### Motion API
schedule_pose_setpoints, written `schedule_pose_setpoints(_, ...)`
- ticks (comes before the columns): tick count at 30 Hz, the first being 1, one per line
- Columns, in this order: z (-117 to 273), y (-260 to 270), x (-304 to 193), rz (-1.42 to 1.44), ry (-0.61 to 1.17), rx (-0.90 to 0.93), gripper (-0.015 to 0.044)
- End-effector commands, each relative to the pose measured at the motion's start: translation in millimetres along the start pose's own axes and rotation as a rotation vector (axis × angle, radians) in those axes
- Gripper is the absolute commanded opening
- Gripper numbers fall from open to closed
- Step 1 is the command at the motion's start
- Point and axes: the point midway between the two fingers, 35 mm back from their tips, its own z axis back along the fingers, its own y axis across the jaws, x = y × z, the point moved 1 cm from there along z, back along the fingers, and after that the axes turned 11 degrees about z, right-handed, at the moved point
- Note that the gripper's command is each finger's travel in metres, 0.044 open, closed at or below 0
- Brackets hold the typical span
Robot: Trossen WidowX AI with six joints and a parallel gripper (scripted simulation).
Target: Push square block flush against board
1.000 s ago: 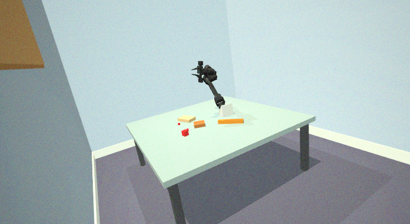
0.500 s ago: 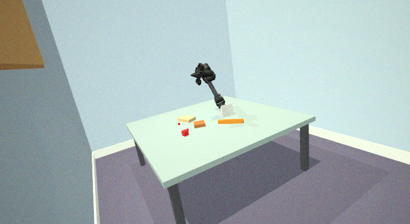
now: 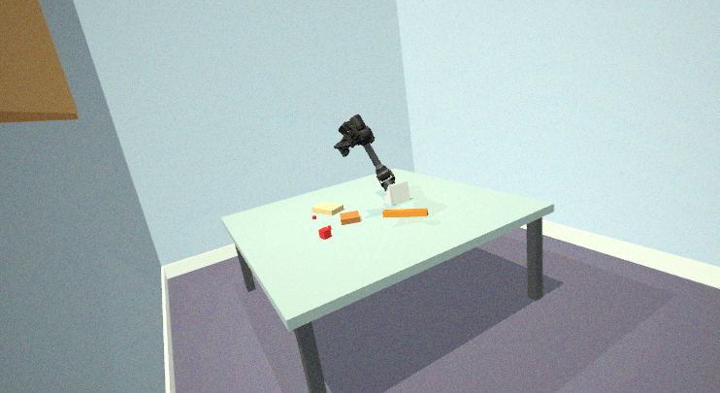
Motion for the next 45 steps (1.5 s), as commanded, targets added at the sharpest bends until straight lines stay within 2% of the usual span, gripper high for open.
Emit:
schedule_pose_setpoints(1, -15, 3, -22, 0.127, 0.082, 0.009, 0.0000)
schedule_pose_setpoints(23, -61, -13, -138, 0.703, 0.557, 0.109, 0.0000)
schedule_pose_setpoints(45, -51, -67, -238, 1.135, 1.123, 0.354, 0.0000)
